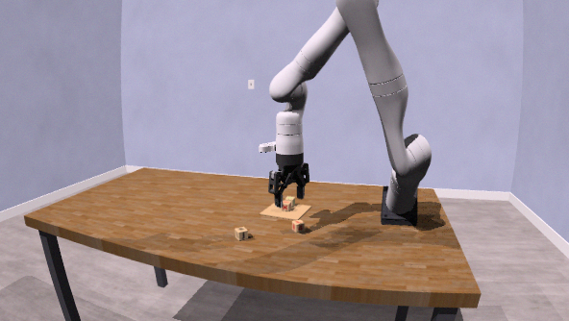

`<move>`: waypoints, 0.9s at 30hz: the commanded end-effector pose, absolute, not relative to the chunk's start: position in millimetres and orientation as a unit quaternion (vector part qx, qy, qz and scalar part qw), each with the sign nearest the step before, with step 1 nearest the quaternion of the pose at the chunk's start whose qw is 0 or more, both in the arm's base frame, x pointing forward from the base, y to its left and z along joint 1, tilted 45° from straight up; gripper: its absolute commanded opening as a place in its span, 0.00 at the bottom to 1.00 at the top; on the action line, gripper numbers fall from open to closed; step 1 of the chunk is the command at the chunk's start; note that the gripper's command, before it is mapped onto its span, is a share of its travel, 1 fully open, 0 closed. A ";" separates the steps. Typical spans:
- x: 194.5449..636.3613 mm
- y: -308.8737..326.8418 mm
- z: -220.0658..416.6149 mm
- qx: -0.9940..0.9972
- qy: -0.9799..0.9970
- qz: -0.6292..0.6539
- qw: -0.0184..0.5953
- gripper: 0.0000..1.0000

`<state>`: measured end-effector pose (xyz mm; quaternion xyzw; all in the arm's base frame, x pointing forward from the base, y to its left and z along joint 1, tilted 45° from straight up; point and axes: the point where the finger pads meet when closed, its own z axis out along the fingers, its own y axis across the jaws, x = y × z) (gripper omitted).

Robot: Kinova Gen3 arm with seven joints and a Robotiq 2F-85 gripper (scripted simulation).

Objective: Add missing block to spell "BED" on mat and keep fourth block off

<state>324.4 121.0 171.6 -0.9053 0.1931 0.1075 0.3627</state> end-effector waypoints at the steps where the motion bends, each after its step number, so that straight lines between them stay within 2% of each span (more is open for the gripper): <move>1: 292.6 98.6 161.2 -0.899 0.219 0.111 0.363 1.00; 4: 271.5 93.3 155.3 -0.898 0.219 0.112 0.365 1.00; 8: 265.9 92.2 153.9 -0.898 0.218 0.112 0.365 1.00; 27: 264.9 92.0 153.7 -0.898 0.218 0.112 0.365 1.00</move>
